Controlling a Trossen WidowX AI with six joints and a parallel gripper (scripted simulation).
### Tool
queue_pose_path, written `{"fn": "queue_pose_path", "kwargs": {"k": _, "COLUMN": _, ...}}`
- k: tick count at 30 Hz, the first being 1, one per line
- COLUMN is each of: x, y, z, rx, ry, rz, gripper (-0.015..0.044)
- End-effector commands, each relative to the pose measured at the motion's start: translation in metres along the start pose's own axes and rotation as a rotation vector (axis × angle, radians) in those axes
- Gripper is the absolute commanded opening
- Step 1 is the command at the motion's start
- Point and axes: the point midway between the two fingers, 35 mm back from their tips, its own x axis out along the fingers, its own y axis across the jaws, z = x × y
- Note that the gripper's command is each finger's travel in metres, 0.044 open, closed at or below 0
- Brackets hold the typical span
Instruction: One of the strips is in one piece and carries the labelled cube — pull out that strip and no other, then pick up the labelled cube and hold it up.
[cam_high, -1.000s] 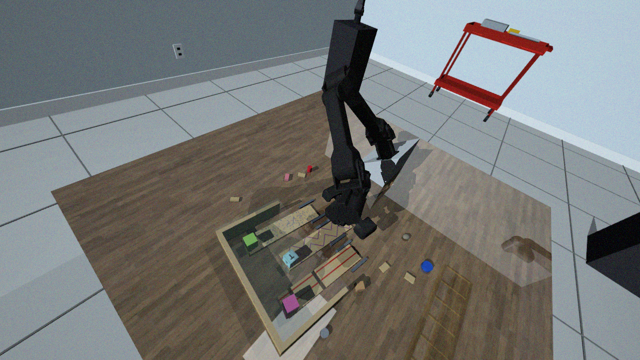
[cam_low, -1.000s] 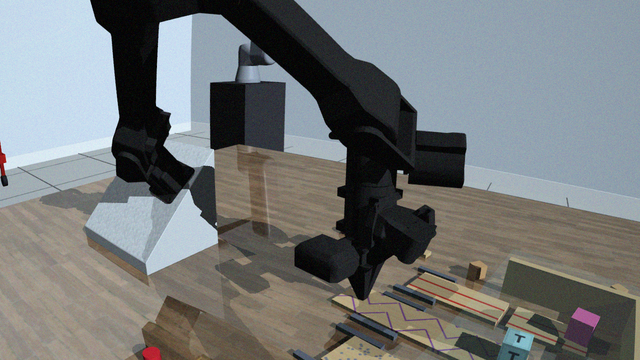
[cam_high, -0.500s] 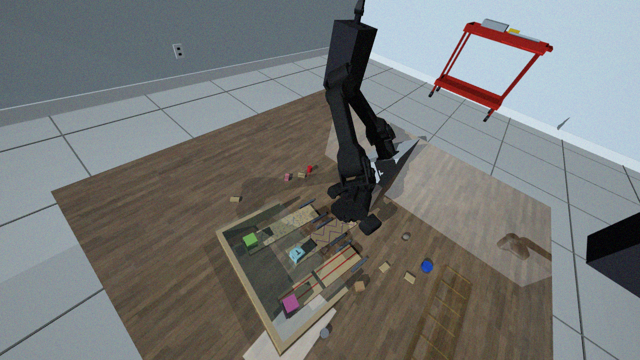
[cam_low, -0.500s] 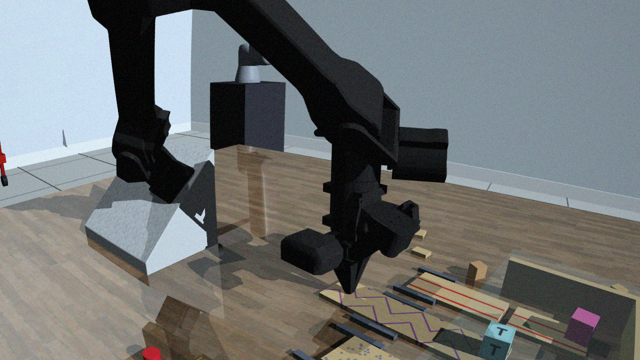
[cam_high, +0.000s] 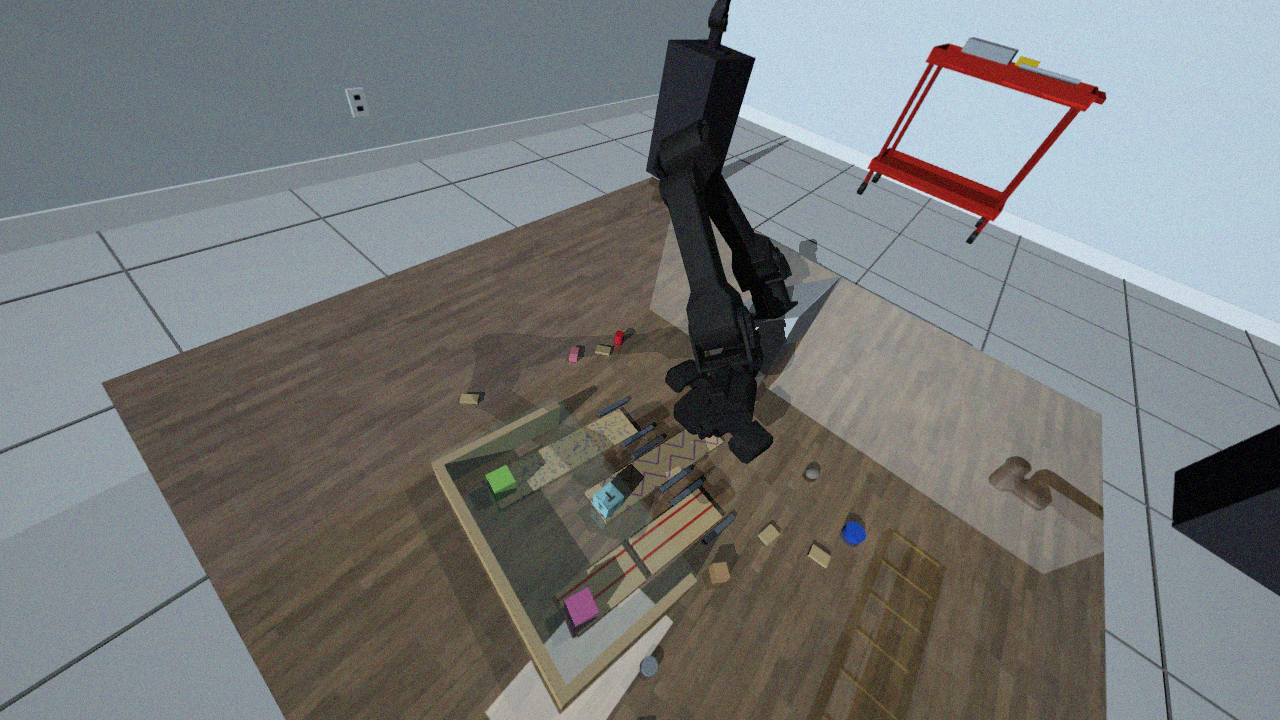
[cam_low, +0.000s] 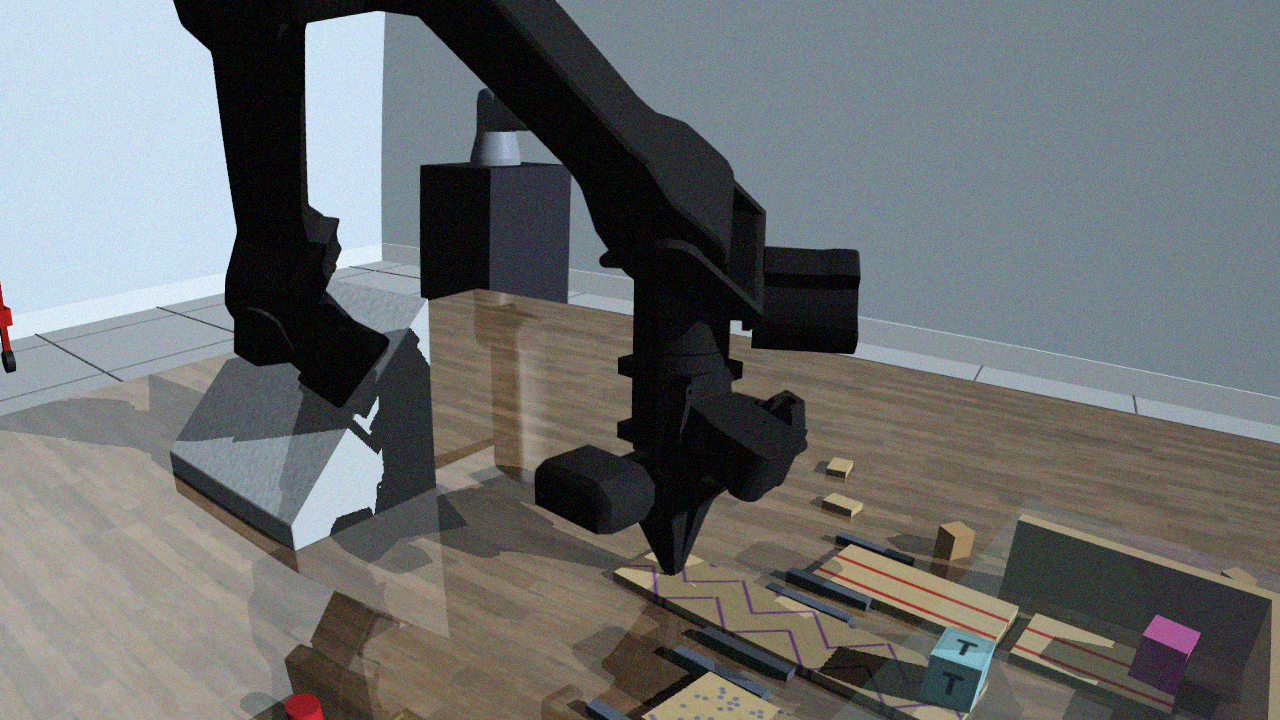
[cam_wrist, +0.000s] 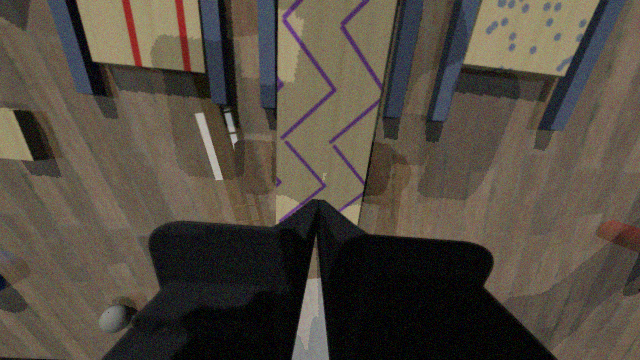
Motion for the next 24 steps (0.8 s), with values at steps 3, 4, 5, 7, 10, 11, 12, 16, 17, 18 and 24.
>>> {"fn": "queue_pose_path", "kwargs": {"k": 3, "x": 0.004, "y": -0.002, "z": -0.016, "rx": -0.004, "ry": 0.022, "rz": -0.002, "gripper": 0.0}}
{"fn": "queue_pose_path", "kwargs": {"k": 4, "x": 0.004, "y": -0.002, "z": -0.017, "rx": -0.004, "ry": 0.022, "rz": -0.002, "gripper": 0.0}}
{"fn": "queue_pose_path", "kwargs": {"k": 5, "x": 0.004, "y": -0.002, "z": -0.019, "rx": -0.004, "ry": 0.022, "rz": -0.002, "gripper": 0.0}}
{"fn": "queue_pose_path", "kwargs": {"k": 7, "x": 0.004, "y": -0.002, "z": -0.022, "rx": -0.005, "ry": 0.022, "rz": -0.002, "gripper": 0.0}}
{"fn": "queue_pose_path", "kwargs": {"k": 10, "x": 0.003, "y": -0.002, "z": -0.027, "rx": -0.005, "ry": 0.022, "rz": -0.002, "gripper": 0.0}}
{"fn": "queue_pose_path", "kwargs": {"k": 11, "x": 0.003, "y": -0.002, "z": -0.028, "rx": -0.005, "ry": 0.022, "rz": -0.002, "gripper": 0.0}}
{"fn": "queue_pose_path", "kwargs": {"k": 12, "x": 0.003, "y": -0.002, "z": -0.03, "rx": -0.005, "ry": 0.022, "rz": -0.002, "gripper": 0.0}}
{"fn": "queue_pose_path", "kwargs": {"k": 16, "x": 0.003, "y": -0.002, "z": -0.036, "rx": -0.005, "ry": 0.022, "rz": -0.002, "gripper": 0.0}}
{"fn": "queue_pose_path", "kwargs": {"k": 17, "x": 0.003, "y": -0.002, "z": -0.037, "rx": -0.005, "ry": 0.022, "rz": -0.002, "gripper": 0.0}}
{"fn": "queue_pose_path", "kwargs": {"k": 18, "x": 0.003, "y": -0.002, "z": -0.039, "rx": -0.005, "ry": 0.022, "rz": -0.002, "gripper": 0.0}}
{"fn": "queue_pose_path", "kwargs": {"k": 24, "x": 0.003, "y": -0.002, "z": -0.048, "rx": -0.005, "ry": 0.023, "rz": -0.002, "gripper": 0.0}}
